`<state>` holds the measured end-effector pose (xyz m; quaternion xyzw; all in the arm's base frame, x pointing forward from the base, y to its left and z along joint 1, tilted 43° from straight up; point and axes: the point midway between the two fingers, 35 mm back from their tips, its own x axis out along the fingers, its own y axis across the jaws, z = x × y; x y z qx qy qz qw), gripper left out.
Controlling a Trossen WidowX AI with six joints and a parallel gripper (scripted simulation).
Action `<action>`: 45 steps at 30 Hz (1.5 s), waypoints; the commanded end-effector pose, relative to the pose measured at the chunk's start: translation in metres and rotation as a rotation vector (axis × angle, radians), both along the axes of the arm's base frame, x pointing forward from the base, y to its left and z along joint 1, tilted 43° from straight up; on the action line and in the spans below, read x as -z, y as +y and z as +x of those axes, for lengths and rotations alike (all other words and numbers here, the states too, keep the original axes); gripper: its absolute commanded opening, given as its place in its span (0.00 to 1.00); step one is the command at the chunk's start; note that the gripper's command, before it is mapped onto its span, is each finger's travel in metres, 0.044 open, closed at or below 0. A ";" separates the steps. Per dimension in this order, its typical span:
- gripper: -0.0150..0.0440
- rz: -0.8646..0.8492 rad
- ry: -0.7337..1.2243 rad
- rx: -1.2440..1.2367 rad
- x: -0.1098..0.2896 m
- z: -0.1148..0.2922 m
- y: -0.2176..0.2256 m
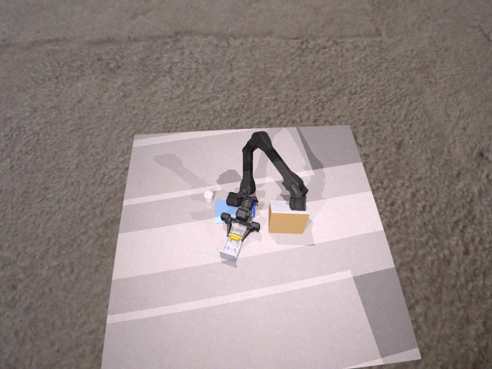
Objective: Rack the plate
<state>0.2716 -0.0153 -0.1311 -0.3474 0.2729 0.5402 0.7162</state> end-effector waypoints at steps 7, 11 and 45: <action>0.61 0.000 0.000 0.000 0.000 0.000 0.000; 0.79 0.000 0.000 0.000 0.000 0.000 0.000; 0.93 -0.086 0.217 0.151 -0.086 0.001 0.083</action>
